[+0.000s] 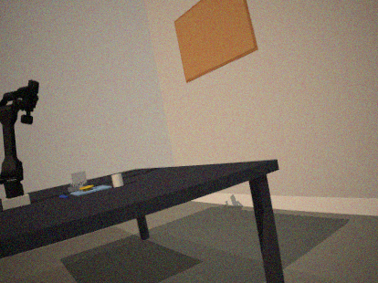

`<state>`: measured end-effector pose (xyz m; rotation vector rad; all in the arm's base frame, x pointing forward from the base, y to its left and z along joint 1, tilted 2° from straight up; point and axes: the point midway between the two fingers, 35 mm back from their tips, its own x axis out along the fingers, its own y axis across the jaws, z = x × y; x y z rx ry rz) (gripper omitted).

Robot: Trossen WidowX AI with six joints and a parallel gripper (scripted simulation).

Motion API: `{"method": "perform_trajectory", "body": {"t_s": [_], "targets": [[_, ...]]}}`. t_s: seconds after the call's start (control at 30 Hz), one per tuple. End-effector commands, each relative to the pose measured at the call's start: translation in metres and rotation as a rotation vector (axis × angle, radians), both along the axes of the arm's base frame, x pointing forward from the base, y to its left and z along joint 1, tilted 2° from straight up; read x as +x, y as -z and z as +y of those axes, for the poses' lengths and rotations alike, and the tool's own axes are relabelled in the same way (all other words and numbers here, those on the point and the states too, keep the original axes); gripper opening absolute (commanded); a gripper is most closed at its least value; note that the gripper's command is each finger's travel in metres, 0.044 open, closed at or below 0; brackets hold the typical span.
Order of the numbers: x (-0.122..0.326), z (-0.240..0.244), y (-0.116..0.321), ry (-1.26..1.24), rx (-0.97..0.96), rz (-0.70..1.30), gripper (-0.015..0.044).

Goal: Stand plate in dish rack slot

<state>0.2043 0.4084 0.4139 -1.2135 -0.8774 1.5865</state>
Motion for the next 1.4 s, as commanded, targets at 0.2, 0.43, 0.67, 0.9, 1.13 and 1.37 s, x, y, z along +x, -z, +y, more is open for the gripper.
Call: {"method": "perform_trajectory", "body": {"t_s": [0.2,0.43,0.67,0.9,1.13,1.37], "targets": [[0.066,-0.044,0.034,0.287,-0.120,0.201,0.0400],[0.097,-0.075,0.046,0.441,-0.156,0.271,0.0400],[0.127,-0.113,0.065,0.620,-0.203,0.392,0.0400],[0.152,-0.156,0.087,0.813,-0.244,0.532,0.0400],[0.171,-0.202,0.109,1.007,-0.274,0.673,0.0400],[0.182,-0.250,0.129,1.203,-0.292,0.813,0.0400]]}}
